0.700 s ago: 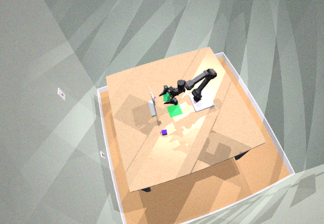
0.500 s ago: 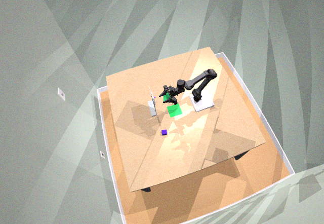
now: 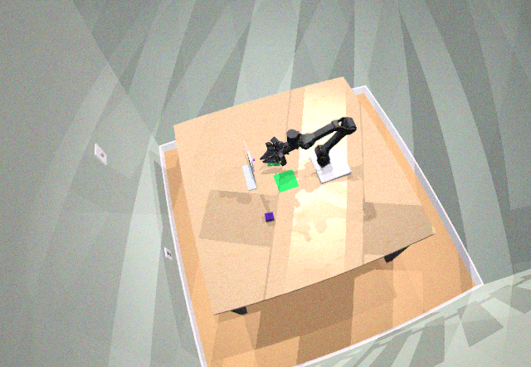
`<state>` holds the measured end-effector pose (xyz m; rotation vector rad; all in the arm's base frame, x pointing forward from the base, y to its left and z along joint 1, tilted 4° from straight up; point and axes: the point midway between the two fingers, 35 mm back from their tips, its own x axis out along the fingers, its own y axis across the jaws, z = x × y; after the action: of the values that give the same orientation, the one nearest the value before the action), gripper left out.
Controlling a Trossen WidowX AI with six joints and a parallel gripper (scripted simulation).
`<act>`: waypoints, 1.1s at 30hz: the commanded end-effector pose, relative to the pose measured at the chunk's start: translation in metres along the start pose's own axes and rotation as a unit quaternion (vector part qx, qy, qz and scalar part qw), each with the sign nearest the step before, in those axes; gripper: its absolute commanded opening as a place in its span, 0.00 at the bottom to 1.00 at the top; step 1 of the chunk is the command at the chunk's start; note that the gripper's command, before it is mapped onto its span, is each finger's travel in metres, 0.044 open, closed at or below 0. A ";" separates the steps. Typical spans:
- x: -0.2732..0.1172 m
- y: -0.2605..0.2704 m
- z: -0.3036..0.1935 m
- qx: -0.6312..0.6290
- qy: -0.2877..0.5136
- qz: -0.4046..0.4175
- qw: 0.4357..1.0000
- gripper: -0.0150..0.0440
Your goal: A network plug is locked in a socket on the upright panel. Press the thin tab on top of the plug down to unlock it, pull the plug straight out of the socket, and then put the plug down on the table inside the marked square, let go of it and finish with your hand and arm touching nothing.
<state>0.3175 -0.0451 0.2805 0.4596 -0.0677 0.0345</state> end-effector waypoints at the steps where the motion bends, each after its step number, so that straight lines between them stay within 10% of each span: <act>1: -0.005 -0.017 -0.006 0.063 0.000 0.003 0.998 0.52; 33: -0.085 -0.096 -0.053 0.472 0.012 0.010 0.881 0.52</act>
<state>0.2512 -0.1088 0.1942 1.3412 -0.0403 0.0875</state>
